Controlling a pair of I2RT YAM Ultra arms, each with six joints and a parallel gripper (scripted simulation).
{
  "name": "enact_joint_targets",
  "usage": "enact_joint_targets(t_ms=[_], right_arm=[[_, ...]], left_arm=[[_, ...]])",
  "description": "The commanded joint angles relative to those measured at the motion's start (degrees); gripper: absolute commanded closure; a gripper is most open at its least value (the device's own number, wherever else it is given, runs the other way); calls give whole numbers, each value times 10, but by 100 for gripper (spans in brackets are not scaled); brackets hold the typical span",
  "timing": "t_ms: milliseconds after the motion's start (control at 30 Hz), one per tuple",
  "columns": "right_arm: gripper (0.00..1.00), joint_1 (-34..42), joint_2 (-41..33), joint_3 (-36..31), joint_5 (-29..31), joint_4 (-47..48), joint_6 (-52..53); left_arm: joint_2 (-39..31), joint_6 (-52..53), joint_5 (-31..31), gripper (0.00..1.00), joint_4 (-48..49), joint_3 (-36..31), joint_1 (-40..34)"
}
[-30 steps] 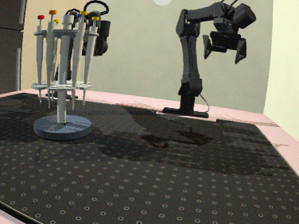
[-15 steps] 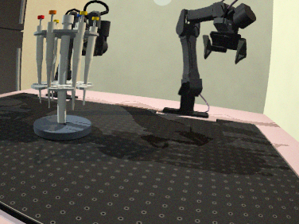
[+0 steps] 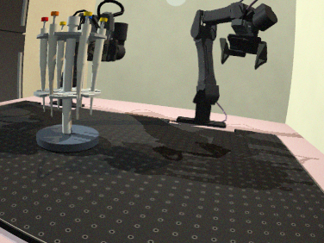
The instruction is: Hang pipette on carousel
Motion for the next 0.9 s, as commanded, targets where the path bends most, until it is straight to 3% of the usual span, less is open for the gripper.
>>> enact_joint_targets(t_ms=[0,867], right_arm=[[88,6,-18,29,43,-6,1],[88,-2,-18,29,44,6,1]], left_arm=[[1,4,12,0,7,9,5],[1,4,12,0,7,9,5]])
